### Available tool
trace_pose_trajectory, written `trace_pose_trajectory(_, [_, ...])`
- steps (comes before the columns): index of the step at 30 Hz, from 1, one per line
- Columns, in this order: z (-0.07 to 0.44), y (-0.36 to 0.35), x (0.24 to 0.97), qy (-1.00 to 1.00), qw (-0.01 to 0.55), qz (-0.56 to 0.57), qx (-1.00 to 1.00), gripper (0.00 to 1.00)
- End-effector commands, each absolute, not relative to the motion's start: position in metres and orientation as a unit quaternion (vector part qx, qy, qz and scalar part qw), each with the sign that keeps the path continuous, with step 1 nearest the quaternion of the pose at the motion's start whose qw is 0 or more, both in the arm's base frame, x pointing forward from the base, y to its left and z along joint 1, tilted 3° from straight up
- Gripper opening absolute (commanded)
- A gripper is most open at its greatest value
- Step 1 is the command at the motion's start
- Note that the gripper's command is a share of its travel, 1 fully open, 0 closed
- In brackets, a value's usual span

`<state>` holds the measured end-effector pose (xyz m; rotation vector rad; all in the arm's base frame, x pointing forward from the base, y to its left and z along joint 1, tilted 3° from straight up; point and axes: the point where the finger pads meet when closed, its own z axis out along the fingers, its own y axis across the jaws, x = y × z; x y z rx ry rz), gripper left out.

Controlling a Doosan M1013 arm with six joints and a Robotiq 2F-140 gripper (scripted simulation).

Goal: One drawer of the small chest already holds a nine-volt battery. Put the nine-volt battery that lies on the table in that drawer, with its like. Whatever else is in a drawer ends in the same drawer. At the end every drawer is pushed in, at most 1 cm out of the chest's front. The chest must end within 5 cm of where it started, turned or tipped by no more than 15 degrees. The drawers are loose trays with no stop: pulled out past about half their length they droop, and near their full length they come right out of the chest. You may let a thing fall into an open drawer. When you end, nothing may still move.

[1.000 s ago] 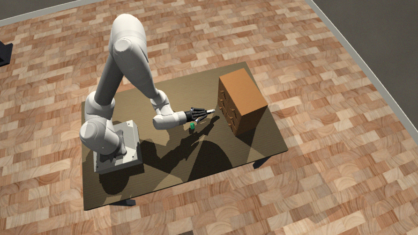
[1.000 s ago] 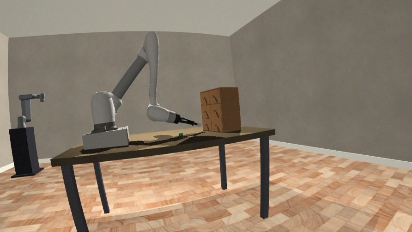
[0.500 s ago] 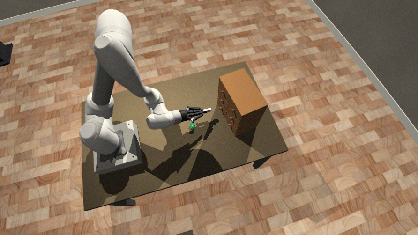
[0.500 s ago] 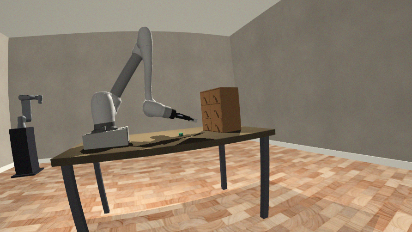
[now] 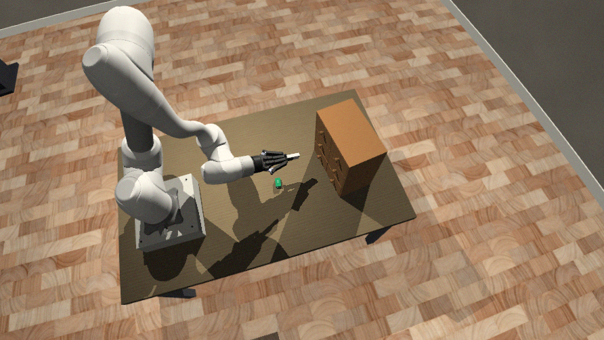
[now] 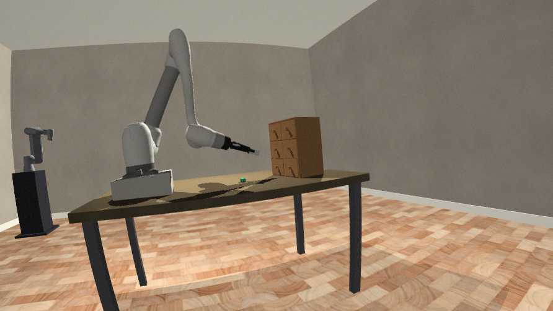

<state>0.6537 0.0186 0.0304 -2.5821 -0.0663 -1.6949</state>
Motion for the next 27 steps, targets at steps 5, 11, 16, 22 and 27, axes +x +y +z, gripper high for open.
trace_pose_trajectory(5, [0.033, 0.018, 0.651, -0.022, 0.026, -0.535, -0.844, 0.0])
trace_pose_trajectory(11, [0.041, 0.018, 0.644, -0.023, 0.025, -0.495, -0.868, 0.0])
trace_pose_trajectory(16, [0.053, 0.017, 0.633, -0.025, 0.024, -0.435, -0.9, 0.0])
trace_pose_trajectory(22, [0.064, 0.016, 0.623, -0.026, 0.022, -0.377, -0.925, 0.0])
trace_pose_trajectory(27, [0.069, 0.018, 0.618, -0.028, 0.024, -0.347, -0.937, 0.0])
